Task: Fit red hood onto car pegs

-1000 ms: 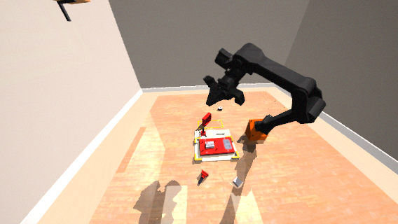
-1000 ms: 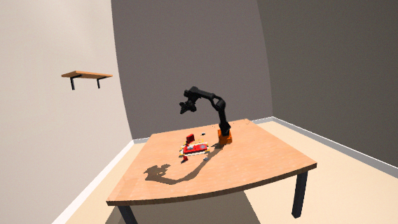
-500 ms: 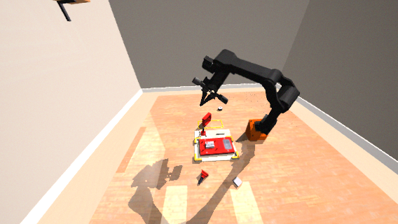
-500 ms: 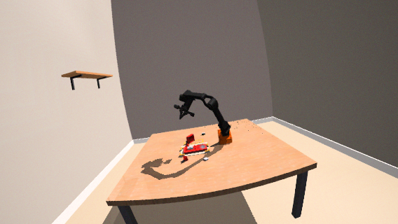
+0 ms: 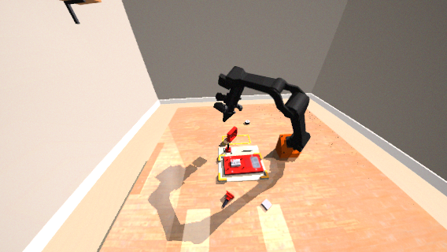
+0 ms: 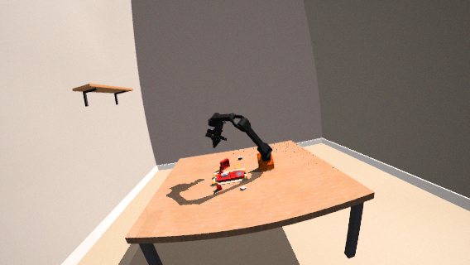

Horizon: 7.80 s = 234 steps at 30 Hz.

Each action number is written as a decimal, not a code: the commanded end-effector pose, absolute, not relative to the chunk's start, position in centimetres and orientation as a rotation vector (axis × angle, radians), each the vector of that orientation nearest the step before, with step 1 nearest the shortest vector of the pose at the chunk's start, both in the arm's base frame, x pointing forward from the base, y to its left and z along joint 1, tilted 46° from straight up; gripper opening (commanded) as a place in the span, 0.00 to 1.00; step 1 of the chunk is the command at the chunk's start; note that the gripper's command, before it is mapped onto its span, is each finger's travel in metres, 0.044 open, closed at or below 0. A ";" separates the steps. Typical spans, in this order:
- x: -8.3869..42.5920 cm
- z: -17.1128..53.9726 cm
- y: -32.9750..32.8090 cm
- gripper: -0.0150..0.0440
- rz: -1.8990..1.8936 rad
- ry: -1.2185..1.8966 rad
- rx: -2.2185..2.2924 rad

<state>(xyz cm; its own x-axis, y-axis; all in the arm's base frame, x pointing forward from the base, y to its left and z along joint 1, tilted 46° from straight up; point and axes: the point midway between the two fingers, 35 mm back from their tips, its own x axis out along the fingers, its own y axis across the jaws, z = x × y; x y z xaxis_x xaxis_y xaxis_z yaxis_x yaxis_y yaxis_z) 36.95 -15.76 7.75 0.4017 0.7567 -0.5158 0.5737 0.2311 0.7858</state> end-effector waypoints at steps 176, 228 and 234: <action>32.2 -5.6 -15.2 0.25 1.172 1.009 -0.124; 28.6 -6.8 -10.6 1.00 1.174 1.010 -0.119; 28.7 -7.1 -10.3 1.00 1.174 1.010 -0.119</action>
<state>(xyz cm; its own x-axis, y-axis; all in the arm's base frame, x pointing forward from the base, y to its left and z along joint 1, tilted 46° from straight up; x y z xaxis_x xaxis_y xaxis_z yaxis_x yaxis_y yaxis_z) 28.59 -10.52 -6.95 0.0213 0.7047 -0.7091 -0.8085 0.4294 0.4025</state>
